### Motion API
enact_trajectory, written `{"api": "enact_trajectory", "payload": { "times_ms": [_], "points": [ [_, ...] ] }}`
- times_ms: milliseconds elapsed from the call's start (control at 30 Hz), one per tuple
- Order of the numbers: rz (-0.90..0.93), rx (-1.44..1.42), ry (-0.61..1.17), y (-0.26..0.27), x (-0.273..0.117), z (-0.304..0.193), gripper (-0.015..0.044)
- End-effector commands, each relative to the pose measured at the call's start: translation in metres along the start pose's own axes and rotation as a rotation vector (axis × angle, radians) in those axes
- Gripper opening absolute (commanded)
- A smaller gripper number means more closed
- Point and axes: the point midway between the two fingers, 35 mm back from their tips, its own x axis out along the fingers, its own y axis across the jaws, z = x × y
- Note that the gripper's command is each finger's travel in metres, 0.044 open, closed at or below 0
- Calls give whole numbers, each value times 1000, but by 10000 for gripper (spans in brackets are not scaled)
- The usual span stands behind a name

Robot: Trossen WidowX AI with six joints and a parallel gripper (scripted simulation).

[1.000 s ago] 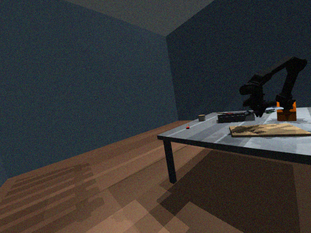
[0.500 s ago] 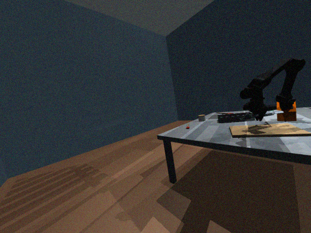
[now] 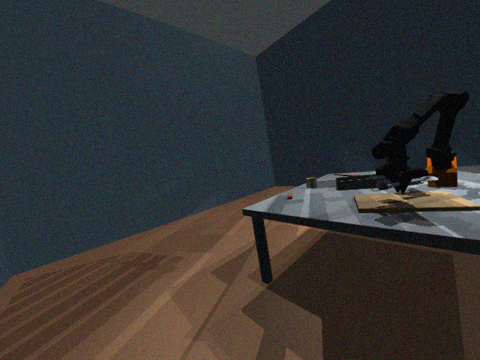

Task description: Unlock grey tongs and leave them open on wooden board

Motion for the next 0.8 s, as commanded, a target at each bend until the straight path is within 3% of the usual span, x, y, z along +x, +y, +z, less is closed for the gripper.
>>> {"api": "enact_trajectory", "payload": {
  "times_ms": [0,167,767],
  "points": [
    [-3,6,-2,0,6,0,-150],
    [-3,6,-2,0,8,0,-150],
    [0,1,2,0,7,-1,323]
  ]
}}
